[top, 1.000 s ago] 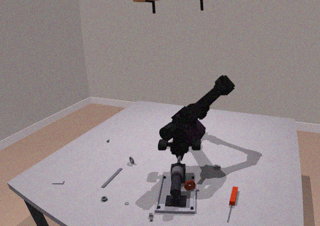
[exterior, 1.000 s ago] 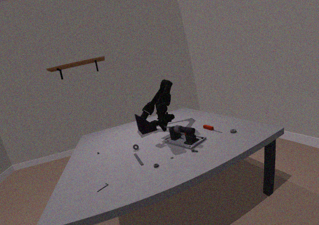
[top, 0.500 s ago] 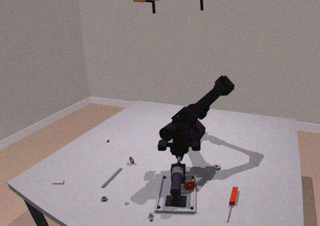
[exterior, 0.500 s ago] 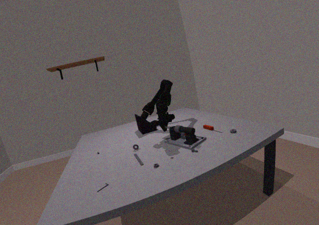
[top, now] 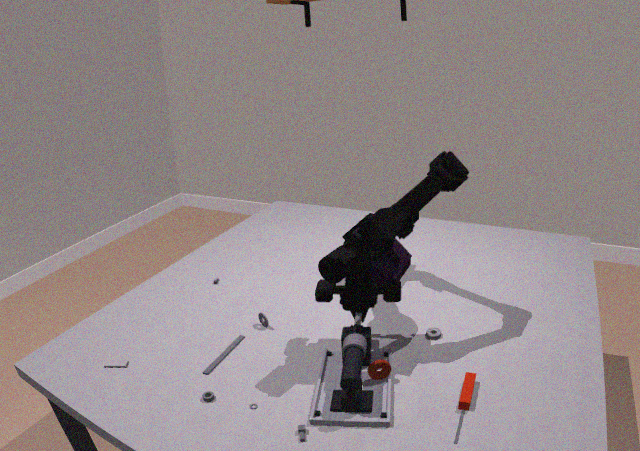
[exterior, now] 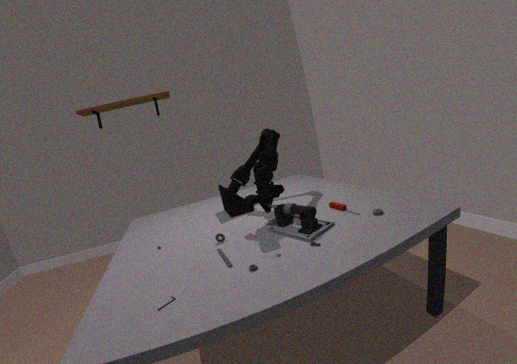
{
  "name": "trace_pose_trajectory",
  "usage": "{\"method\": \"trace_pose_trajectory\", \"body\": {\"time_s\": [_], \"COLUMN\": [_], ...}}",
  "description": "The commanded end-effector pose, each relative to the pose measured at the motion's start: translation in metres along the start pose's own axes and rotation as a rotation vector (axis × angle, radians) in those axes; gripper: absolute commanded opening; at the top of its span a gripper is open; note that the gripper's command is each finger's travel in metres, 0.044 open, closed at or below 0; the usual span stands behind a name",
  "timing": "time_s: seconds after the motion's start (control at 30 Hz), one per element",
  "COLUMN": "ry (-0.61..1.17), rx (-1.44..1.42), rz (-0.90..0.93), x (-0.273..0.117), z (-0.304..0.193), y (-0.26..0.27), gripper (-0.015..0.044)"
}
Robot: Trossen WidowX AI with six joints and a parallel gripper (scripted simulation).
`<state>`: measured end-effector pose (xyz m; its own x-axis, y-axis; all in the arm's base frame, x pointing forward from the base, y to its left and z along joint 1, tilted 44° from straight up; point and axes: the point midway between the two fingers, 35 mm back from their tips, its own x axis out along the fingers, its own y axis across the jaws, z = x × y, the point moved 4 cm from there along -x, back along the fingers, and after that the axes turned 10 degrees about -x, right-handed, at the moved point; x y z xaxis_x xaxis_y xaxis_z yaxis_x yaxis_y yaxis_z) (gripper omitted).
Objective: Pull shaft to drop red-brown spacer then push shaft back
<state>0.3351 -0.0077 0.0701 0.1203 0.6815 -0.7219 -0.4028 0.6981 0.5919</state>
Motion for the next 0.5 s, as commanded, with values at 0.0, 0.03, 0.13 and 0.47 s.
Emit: {"method": "trace_pose_trajectory", "body": {"time_s": [0.0,0.03,0.13,0.47], "ry": [-0.007,-0.007,-0.007,-0.008], "rx": [-0.003,-0.003,-0.003,-0.003], "rz": [-0.003,-0.003,-0.003,-0.004], "x": [-0.0018,-0.0018,-0.0019,-0.0019], "z": [0.0045,0.0048,0.0057,0.0085], "y": [-0.0004,-0.0004,-0.0005,-0.001], "gripper": [0.0,0.0,0.0,0.0]}}
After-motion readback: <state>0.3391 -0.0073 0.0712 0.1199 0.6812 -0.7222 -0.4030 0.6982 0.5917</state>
